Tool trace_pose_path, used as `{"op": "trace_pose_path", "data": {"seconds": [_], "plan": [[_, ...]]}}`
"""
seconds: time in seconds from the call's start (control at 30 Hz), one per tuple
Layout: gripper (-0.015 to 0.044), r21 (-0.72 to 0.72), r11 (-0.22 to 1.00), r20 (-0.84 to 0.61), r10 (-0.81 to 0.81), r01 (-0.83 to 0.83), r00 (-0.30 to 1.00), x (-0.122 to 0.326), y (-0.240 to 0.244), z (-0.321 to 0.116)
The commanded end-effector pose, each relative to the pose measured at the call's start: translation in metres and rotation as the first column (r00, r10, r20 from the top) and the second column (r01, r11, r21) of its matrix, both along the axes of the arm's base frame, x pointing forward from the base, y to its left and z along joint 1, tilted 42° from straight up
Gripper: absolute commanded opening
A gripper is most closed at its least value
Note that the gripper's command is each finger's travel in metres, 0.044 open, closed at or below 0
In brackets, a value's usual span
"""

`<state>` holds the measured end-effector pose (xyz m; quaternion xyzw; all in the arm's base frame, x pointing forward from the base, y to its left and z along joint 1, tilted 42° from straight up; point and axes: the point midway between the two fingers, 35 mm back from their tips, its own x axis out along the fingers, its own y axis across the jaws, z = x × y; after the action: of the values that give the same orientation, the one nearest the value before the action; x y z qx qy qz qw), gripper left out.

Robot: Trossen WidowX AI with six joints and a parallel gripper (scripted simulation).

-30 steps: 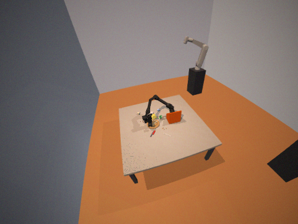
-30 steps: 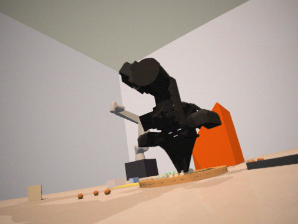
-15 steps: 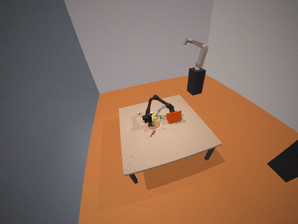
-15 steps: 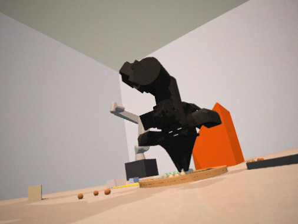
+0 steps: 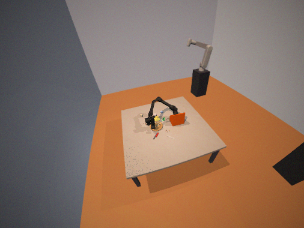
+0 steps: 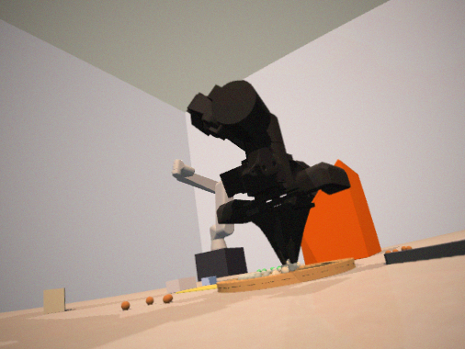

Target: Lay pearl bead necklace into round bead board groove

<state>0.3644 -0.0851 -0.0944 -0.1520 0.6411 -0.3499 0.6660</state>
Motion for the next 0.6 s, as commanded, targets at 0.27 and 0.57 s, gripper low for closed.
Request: {"op": "trace_pose_path", "data": {"seconds": [0.27, 0.57], "plan": [[0.0000, -0.001, 1.000, 0.001, -0.001, 0.001, 1.000, 0.0007, -0.0035, -0.0077], [0.0210, 0.000, 1.000, 0.008, -0.005, 0.005, 1.000, 0.0016, -0.0024, -0.0047]]}}
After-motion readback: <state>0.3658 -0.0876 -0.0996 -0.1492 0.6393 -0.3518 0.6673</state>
